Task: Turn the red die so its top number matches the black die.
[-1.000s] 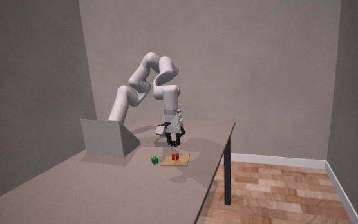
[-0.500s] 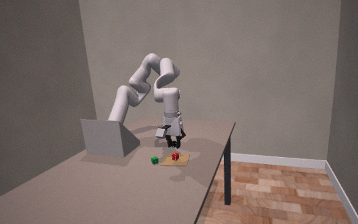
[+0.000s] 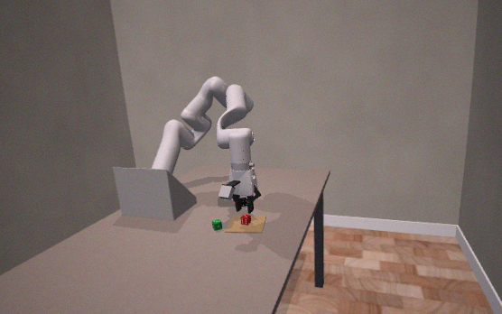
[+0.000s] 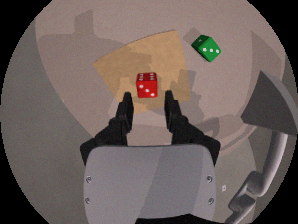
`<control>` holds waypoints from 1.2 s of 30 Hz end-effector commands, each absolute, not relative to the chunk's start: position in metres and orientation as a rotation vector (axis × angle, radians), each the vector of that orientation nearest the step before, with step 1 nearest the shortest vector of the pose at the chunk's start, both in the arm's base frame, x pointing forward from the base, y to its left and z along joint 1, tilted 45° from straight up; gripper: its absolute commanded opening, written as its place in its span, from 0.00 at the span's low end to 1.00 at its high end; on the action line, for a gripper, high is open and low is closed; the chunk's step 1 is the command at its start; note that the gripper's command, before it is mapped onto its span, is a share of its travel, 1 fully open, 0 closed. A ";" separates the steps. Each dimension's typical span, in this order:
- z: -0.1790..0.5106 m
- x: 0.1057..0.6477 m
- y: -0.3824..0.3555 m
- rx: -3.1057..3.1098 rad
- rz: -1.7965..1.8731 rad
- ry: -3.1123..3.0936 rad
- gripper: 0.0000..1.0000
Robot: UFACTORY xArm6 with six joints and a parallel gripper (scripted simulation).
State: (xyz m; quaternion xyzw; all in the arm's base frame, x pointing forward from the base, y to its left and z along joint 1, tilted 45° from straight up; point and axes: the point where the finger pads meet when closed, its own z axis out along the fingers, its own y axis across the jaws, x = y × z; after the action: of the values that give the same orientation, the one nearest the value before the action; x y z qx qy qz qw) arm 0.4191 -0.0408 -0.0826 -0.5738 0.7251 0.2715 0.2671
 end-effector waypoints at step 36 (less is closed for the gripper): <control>-0.092 0.422 -0.032 -1.548 0.727 1.957 0.47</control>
State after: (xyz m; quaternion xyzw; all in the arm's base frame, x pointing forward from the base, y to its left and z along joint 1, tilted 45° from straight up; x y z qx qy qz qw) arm 0.4207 -0.0312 -0.0924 -0.5738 0.7251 0.2712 0.2673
